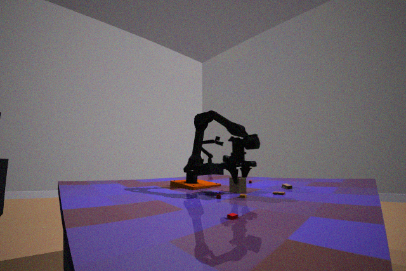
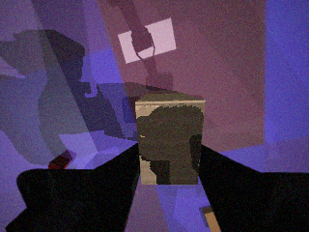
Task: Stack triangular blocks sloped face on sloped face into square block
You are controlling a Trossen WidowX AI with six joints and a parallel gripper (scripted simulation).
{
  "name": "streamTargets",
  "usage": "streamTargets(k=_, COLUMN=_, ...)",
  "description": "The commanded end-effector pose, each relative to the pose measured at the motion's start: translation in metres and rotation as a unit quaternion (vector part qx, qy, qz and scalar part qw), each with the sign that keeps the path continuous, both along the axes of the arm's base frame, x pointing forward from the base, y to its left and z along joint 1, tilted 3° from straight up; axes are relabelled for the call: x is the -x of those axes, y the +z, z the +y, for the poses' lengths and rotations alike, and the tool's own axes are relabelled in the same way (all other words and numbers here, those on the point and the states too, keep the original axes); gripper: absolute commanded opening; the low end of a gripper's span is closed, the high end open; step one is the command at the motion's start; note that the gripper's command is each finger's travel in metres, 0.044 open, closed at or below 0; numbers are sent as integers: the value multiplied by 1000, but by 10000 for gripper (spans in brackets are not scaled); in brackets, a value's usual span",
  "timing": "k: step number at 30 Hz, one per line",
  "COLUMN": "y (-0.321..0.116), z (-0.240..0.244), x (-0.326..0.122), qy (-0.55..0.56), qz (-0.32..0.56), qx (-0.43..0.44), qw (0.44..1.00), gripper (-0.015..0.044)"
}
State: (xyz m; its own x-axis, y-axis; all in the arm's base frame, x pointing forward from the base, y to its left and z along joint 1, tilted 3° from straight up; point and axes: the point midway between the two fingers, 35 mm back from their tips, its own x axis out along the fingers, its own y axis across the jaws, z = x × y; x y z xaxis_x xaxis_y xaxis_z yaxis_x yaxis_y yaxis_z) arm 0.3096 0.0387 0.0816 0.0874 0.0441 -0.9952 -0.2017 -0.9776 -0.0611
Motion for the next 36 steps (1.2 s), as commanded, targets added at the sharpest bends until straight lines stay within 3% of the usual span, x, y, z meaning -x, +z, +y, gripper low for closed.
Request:
streamTargets(k=1, y=0, z=0, x=0, qy=0, qz=0, qx=-1, qw=1000, gripper=0)
streamTargets(k=4, y=1, z=1, x=0, qy=-2, qz=-1, qx=-3, qw=1000, gripper=0)
streamTargets(k=21, y=0, z=0, x=0, qy=0, qz=0, qx=0, qw=1000, gripper=440)
streamTargets(k=29, y=2, z=0, x=0, qy=0, qz=0, qx=0, qw=1000, gripper=440)
streamTargets(k=36, y=89, z=-4, x=4, qy=0, qz=0, qx=0, qw=1000, gripper=440)
